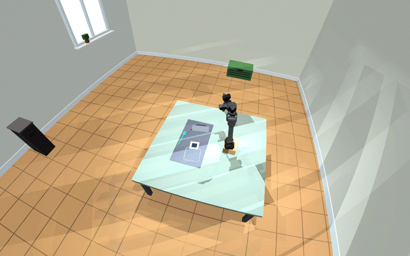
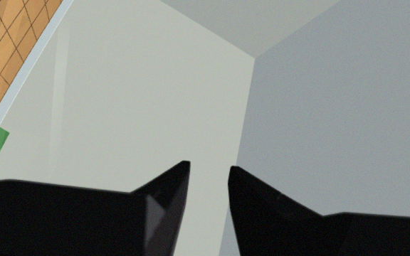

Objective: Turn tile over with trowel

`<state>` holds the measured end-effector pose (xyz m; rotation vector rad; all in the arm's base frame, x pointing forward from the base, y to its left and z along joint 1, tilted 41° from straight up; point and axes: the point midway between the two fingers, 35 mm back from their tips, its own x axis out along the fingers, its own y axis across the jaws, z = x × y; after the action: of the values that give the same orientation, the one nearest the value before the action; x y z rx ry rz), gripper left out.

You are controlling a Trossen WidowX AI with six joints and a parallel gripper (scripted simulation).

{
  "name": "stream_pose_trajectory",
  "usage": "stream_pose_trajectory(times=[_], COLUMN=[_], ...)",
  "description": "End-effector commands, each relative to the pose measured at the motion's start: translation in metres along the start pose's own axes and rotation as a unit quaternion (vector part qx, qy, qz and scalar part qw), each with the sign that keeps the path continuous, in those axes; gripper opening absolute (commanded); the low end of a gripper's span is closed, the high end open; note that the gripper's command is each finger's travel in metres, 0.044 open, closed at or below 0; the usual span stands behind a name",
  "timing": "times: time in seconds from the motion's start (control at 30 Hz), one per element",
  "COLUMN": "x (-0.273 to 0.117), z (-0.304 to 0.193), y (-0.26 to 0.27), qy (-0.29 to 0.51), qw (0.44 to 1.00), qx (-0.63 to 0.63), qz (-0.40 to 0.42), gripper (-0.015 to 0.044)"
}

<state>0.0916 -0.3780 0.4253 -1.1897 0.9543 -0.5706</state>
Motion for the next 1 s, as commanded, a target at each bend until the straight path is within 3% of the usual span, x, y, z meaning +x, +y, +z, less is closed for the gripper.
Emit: stream_pose_trajectory(times=[0.0, 0.53, 0.97], x=[0.034, 0.146, 0.204], z=[0.002, 0.049, 0.105], y=[0.025, 0.146, 0.276], qy=[-0.021, -0.09, -0.106], qw=[0.998, 0.953, 0.872], qx=[0.039, 0.148, 0.209], qz=[0.048, 0.248, 0.43], gripper=[0.01, 0.01, 0.01])
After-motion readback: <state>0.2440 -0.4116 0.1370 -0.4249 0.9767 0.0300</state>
